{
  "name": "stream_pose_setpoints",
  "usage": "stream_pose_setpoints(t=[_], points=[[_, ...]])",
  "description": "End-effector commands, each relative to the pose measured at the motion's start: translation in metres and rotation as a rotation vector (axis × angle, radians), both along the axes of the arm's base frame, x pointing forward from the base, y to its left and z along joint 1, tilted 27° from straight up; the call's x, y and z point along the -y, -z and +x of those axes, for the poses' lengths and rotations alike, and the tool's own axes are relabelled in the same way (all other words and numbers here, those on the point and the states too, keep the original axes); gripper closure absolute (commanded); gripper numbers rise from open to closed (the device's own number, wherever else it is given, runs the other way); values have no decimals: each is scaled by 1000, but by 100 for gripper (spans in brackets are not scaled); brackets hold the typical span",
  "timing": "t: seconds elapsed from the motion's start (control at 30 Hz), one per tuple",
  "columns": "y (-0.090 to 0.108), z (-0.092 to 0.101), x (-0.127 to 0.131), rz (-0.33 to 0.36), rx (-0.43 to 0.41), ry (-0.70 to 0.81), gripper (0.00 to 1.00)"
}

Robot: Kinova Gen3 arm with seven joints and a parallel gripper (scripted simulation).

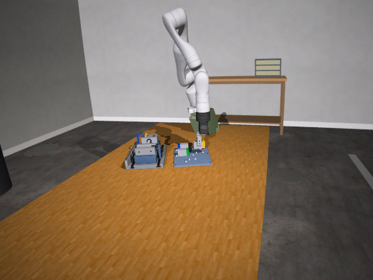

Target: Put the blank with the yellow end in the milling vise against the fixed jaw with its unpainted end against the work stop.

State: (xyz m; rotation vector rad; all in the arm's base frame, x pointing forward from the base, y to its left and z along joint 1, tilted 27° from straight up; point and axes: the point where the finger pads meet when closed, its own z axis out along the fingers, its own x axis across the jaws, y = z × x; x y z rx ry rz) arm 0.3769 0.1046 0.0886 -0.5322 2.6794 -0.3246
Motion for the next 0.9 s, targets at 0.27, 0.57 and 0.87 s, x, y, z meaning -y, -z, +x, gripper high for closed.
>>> stream_pose_setpoints(t=[0.27, 0.57, 0.87], points=[[-20, -5, -5, 14, 13, -2, 100], [-32, -12, -6, 10, 10, -2, 100], [-42, -19, -7, 6, 6, -1, 100]])
